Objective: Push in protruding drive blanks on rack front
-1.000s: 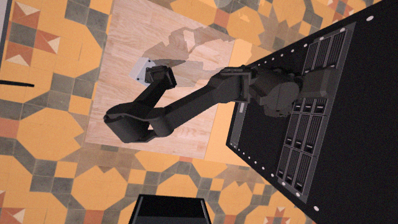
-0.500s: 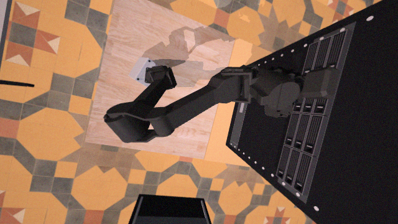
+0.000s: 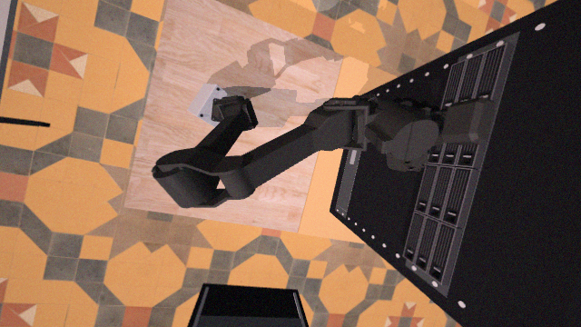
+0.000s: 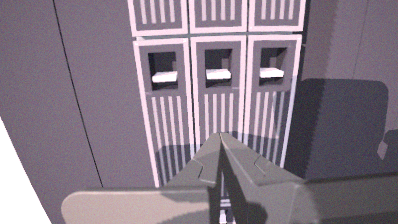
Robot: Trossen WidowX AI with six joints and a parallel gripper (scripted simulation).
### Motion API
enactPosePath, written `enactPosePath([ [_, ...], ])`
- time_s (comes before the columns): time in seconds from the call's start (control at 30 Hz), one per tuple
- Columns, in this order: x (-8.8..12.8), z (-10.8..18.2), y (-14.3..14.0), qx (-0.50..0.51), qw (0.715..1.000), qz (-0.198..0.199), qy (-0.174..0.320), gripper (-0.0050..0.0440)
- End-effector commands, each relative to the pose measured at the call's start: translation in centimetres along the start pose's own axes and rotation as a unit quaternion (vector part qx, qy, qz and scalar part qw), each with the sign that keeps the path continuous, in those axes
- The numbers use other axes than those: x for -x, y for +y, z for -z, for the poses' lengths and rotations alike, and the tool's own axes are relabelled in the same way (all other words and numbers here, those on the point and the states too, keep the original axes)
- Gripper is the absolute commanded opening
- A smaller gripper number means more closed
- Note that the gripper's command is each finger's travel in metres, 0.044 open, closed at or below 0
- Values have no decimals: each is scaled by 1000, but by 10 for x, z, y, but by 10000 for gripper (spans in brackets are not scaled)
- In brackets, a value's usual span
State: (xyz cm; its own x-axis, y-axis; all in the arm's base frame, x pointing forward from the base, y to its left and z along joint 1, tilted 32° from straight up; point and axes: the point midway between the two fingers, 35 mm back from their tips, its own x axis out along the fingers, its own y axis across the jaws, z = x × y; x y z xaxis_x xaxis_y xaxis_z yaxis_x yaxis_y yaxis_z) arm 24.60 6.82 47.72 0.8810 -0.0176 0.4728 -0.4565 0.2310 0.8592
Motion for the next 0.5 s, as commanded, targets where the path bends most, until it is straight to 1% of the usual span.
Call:
enactPosePath([
  [0.0, -1, -5, 10, -8, 1000, -10, -5, -50],
  [0.47, -4, -5, 11, -8, 1000, -10, -5, -50],
])
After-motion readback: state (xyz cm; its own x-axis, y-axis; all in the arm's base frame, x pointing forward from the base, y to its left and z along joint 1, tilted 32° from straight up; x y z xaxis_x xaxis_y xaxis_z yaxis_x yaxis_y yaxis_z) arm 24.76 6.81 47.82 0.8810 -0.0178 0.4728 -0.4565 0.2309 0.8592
